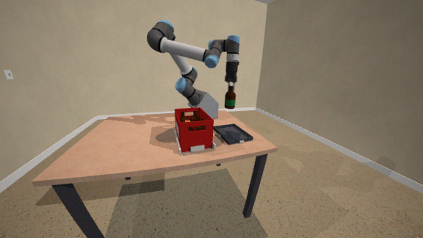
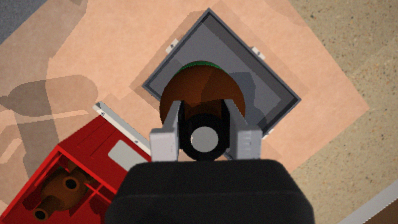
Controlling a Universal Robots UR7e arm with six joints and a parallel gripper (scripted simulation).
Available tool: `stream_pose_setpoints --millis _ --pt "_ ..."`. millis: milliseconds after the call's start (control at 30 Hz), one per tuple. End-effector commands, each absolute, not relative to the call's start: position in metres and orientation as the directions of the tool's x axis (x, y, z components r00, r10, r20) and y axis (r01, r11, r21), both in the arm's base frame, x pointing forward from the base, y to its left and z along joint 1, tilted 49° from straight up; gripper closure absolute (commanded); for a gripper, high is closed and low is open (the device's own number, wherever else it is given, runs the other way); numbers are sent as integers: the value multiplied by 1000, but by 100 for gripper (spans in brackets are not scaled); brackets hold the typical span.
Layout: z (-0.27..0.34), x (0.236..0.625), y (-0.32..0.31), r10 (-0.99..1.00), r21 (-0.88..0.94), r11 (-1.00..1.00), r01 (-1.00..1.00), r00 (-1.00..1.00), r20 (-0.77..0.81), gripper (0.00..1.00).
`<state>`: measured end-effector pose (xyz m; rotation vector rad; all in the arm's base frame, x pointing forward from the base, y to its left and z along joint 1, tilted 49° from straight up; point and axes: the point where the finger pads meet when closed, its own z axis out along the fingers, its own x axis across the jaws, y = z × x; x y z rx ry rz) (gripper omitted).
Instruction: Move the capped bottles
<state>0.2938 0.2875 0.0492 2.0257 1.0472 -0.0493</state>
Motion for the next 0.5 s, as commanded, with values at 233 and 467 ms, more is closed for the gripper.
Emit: stream_pose_setpoints --millis 233,467 --pt "41 296 285 658 657 -304 690 651 -379 100" --pt "31 301 276 658 657 -304 690 651 -379 100"
